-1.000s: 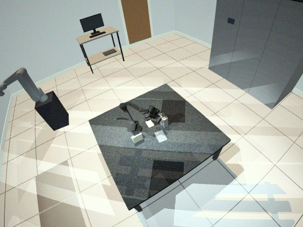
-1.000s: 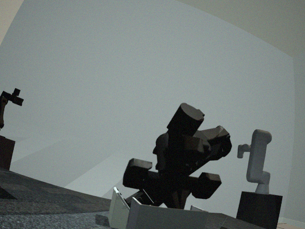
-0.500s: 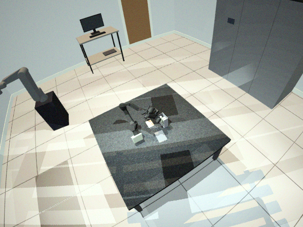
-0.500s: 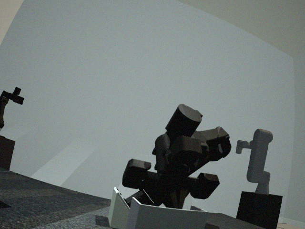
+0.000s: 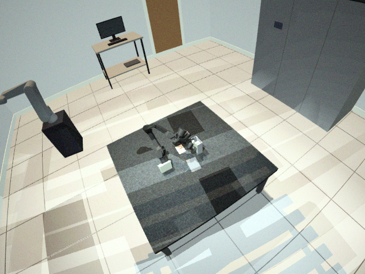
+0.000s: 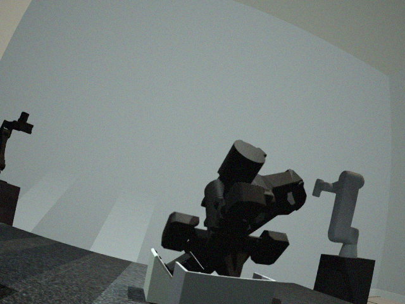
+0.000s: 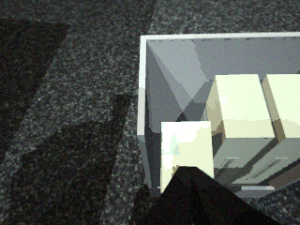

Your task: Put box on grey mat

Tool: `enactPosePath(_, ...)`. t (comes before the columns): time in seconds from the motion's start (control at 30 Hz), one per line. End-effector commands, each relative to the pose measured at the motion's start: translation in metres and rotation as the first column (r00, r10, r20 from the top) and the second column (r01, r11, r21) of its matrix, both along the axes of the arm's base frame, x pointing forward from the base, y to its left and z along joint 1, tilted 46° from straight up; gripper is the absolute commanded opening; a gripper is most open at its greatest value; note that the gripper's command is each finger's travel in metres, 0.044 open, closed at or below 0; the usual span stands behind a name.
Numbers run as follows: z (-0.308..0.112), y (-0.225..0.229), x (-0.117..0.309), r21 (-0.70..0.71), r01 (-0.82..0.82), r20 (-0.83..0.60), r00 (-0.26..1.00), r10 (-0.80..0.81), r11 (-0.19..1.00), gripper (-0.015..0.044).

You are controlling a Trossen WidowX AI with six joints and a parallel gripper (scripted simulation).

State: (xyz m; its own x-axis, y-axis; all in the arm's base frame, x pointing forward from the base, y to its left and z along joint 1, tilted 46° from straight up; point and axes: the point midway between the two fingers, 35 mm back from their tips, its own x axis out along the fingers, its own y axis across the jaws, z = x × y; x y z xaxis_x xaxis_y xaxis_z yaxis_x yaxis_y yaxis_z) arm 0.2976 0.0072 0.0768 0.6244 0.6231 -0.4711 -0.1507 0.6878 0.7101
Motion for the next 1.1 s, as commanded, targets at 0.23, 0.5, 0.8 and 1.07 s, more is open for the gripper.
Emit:
enactPosePath(0.23, -0.0044, 0.0032, -0.0082, 0.008, -0.006, -0.011, 1.000, 0.006, 1.000, 0.0000)
enactPosePath(0.5, -0.0047, 0.0033, -0.0088, 0.008, -0.006, -0.011, 1.000, 0.006, 1.000, 0.0000)
enactPosePath(0.8, -0.0047, 0.0033, -0.0088, 0.008, -0.006, -0.011, 1.000, 0.006, 1.000, 0.0000)
enactPosePath(1.07, 0.0036, -0.0052, -0.0075, 0.008, -0.006, -0.011, 1.000, 0.006, 1.000, 0.0000)
